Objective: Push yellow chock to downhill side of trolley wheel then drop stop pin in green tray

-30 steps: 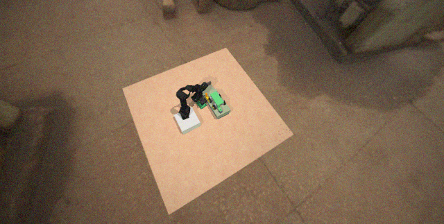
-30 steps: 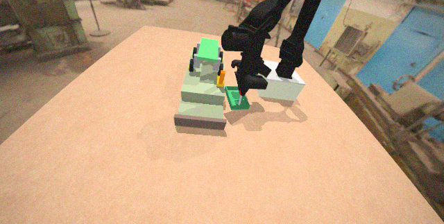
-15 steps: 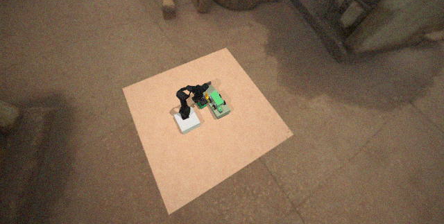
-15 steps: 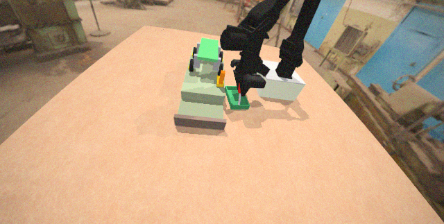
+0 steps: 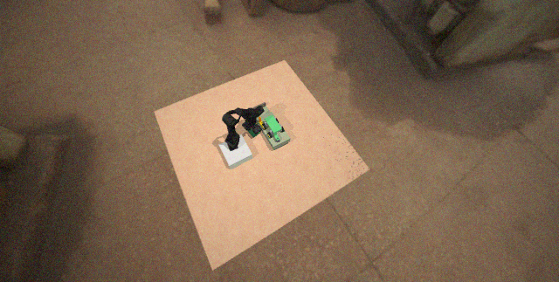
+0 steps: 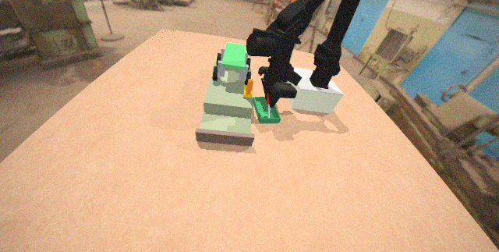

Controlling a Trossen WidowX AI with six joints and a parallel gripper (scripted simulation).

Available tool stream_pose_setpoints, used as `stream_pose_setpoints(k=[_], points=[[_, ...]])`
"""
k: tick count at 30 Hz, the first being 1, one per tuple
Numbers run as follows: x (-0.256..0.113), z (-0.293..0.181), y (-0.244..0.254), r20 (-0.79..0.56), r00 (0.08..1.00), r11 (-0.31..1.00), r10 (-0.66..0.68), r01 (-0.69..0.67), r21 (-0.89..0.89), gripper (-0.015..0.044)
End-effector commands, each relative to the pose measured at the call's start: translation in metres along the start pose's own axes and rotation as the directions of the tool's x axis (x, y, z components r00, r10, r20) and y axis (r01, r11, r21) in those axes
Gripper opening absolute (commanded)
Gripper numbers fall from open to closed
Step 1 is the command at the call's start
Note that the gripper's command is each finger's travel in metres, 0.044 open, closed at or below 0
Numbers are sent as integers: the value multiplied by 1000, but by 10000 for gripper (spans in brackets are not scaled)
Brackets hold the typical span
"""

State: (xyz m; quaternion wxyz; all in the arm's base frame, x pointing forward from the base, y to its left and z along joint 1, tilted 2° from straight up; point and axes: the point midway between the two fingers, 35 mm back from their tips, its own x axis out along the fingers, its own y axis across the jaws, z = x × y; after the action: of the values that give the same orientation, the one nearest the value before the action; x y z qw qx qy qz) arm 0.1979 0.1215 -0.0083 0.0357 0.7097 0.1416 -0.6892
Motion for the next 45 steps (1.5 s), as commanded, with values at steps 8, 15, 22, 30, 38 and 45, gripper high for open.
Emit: stream_pose_setpoints(k=[8, 15, 22, 30, 38, 45], points=[[3, 0, 6, 0, 1000, 1000, -3, 3, -4, 190], [4, 0, 11, 0, 1000, 1000, -3, 3, -4, 190], [6, 0, 14, 0, 1000, 1000, -2, 2, -4, 190], [8, 0, 19, 0, 1000, 1000, -2, 2, -4, 190], [11, 0, 24, 0, 1000, 1000, -1, 1, -4, 190], [14, 0, 28, 0, 1000, 1000, -1, 1, -4, 190]])
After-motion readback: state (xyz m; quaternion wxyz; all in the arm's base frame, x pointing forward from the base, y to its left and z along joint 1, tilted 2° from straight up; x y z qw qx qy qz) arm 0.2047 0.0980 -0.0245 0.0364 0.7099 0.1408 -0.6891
